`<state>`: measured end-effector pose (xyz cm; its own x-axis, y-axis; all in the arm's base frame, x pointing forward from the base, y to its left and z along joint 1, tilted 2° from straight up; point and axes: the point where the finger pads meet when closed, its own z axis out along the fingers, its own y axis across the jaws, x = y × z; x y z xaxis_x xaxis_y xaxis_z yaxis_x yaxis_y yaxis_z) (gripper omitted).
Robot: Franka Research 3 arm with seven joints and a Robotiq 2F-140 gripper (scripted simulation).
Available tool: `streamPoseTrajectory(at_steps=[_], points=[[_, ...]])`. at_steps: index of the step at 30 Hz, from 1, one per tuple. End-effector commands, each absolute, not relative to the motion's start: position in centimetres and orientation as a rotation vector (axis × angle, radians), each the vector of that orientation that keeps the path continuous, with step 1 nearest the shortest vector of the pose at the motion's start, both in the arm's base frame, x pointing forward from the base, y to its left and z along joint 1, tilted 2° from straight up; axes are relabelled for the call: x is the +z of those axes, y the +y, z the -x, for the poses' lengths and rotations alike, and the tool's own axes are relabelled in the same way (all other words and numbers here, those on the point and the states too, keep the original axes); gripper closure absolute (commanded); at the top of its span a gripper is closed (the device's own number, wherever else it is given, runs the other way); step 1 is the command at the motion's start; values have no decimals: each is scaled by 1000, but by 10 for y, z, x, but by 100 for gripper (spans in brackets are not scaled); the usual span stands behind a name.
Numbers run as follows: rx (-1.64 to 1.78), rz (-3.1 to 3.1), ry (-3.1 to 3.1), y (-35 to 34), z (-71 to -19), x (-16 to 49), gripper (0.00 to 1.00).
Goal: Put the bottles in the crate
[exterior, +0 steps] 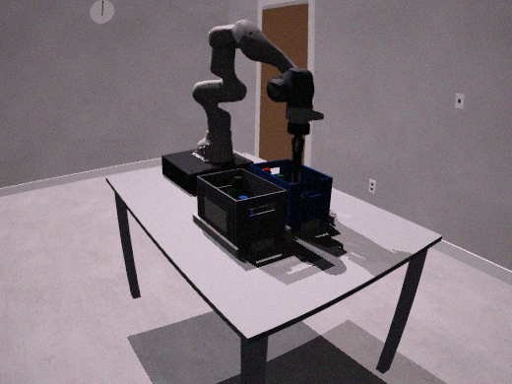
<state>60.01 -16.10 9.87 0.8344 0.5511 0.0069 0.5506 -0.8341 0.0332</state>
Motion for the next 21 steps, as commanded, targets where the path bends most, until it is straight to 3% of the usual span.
streamPoseTrajectory(at_steps=[1,17,18,21], points=[[35,-2975,888,-163,-602,100,100],[35,-2975,888,-163,-602,100,100],[35,-2975,888,-163,-602,98,62],[35,-2975,888,-163,-602,98,62]])
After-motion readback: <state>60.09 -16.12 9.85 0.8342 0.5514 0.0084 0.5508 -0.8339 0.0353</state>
